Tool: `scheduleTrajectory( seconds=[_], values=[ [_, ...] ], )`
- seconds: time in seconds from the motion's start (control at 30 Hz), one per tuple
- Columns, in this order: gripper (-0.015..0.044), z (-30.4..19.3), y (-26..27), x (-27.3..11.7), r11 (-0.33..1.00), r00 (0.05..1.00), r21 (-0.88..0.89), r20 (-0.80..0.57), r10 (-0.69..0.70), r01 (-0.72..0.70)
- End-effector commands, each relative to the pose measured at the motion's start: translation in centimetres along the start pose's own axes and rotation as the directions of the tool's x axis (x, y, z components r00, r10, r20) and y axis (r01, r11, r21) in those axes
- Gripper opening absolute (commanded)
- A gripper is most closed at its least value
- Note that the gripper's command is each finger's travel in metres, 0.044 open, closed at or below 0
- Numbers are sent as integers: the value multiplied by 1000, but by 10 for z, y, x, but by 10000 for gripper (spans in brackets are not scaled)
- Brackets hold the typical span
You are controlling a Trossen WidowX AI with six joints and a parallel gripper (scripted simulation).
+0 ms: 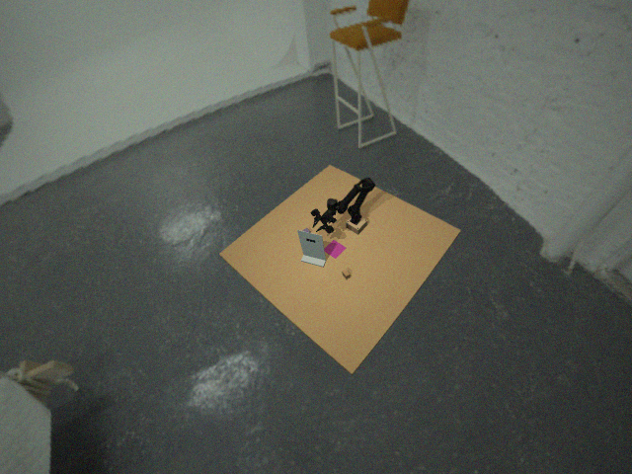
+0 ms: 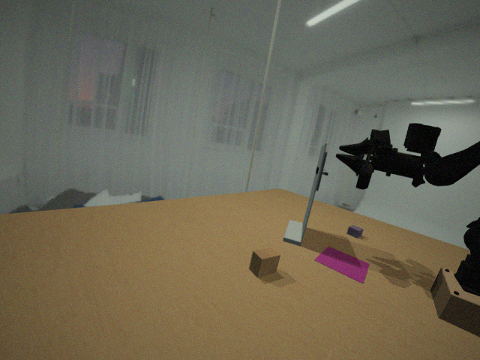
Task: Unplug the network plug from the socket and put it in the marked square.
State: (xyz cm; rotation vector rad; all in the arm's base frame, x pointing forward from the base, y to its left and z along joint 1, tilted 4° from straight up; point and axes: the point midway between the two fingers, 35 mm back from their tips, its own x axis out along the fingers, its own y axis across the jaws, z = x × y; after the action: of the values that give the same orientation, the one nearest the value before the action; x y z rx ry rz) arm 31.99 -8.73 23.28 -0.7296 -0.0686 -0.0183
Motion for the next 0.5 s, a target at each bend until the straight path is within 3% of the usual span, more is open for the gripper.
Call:
scheduleTrajectory(
  seconds=[0.0,0.47],
  values=[
    [156,-17,3,-8,996,1000,-94,-2,10,-10],
    [156,-60,6,-47,895,1000,-446,1,18,-15]
  ],
)
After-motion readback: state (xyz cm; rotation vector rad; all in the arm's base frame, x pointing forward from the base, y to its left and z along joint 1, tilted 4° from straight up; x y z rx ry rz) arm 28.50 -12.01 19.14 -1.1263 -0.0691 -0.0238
